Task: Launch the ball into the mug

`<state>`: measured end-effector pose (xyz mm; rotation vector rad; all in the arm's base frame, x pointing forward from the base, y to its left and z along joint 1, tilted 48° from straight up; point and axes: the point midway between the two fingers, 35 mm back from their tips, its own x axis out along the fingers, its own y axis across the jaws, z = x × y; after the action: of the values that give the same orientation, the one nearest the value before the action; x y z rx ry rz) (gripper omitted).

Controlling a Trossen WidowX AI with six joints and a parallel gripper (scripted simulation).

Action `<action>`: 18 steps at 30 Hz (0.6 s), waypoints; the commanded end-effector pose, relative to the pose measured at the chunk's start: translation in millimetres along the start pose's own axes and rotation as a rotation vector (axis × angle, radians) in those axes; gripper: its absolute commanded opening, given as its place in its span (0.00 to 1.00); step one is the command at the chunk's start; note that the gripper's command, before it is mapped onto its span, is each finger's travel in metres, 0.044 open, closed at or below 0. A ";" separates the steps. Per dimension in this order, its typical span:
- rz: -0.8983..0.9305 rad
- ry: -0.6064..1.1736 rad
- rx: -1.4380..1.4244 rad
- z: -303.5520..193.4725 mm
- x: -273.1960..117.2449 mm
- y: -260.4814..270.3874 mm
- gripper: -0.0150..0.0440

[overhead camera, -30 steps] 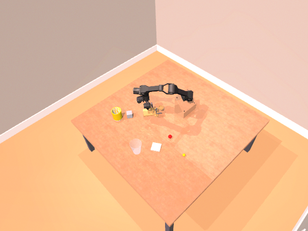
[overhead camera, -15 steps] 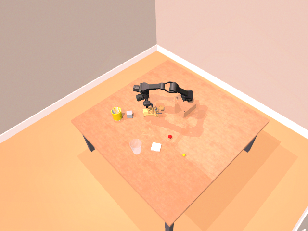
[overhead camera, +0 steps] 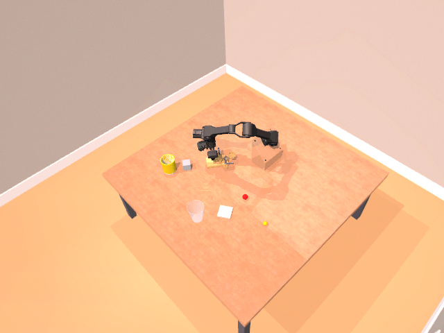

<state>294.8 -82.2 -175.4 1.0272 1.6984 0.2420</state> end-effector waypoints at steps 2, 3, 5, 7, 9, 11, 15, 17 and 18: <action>0.004 0.006 0.008 -1.7 10.7 0.3 1.00; 0.004 0.006 0.008 -1.7 12.4 0.3 1.00; 0.004 0.006 0.008 -1.7 15.7 0.5 1.00; 0.004 0.006 0.008 -1.7 19.0 0.6 1.00; 0.004 0.006 0.008 -1.7 22.3 0.7 1.00; 0.004 0.006 0.008 -1.8 25.5 0.8 1.00; 0.005 0.006 0.008 -2.0 32.1 1.1 1.00; 0.005 0.007 0.008 -2.2 35.3 1.2 1.00; 0.005 0.007 0.007 -2.3 37.0 1.2 1.00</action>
<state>293.3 -59.1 -195.6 1.0294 1.7017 0.2442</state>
